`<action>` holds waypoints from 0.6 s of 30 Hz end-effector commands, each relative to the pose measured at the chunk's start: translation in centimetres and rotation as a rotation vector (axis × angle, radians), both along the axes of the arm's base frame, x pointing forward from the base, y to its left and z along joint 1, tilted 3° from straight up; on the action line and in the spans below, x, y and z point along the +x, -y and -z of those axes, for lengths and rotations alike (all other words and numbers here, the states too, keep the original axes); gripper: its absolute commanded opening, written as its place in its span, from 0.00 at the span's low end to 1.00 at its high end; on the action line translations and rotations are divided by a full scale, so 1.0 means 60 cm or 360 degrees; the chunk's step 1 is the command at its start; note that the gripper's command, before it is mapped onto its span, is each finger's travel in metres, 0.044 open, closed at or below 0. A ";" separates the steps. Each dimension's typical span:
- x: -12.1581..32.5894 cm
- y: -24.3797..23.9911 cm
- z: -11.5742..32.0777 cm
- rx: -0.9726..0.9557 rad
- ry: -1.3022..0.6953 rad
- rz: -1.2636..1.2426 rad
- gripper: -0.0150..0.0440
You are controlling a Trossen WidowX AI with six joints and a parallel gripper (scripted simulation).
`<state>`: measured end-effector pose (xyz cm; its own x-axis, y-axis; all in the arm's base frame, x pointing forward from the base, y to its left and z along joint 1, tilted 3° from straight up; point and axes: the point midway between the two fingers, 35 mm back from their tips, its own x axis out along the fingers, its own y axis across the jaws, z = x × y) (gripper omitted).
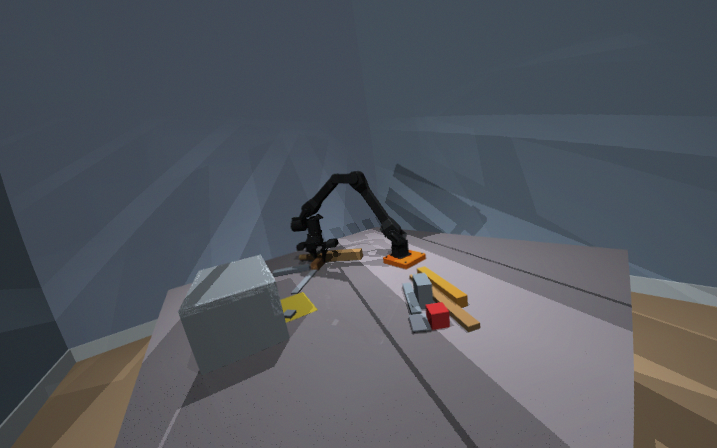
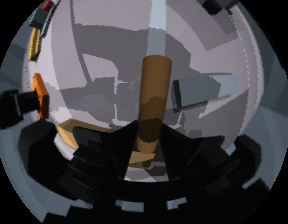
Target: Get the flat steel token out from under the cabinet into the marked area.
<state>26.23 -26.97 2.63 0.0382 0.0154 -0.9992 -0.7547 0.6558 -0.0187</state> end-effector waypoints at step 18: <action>-0.002 0.001 0.003 0.0005 0.0013 0.0008 0.71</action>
<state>26.06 -27.06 2.49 0.0420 0.0162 -0.9990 -0.7505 0.6606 -0.0208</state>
